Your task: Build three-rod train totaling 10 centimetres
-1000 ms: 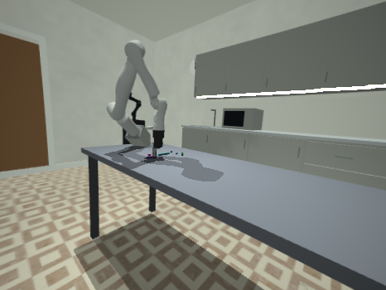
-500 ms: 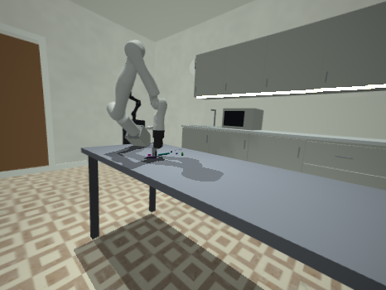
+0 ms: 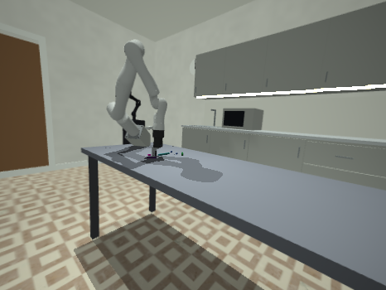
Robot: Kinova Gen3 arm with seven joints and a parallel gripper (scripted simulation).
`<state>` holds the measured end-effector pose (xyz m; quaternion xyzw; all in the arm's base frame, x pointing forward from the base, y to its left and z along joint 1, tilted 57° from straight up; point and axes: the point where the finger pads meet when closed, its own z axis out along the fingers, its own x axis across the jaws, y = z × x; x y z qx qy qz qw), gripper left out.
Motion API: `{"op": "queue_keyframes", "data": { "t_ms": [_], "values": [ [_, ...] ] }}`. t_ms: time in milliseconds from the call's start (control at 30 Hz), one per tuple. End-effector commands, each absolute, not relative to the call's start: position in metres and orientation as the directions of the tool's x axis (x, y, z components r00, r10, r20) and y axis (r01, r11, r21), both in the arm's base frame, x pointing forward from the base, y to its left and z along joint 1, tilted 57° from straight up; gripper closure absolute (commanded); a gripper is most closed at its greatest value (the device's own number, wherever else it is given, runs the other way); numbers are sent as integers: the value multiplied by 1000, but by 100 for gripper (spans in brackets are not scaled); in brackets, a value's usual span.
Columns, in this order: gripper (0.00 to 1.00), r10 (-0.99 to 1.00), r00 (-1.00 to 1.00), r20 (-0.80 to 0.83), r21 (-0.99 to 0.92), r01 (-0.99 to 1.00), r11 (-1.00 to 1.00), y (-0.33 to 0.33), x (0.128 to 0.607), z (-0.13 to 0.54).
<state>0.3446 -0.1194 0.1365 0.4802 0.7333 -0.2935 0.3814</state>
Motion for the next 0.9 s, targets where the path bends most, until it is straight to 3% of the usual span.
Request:
{"op": "queue_keyframes", "data": {
  "t_ms": [0,867],
  "values": [
    [46,482,-248,-840,-62,927,370,-115,345,138],
    [46,482,-248,-840,-62,927,370,-51,322,182]
  ]
}}
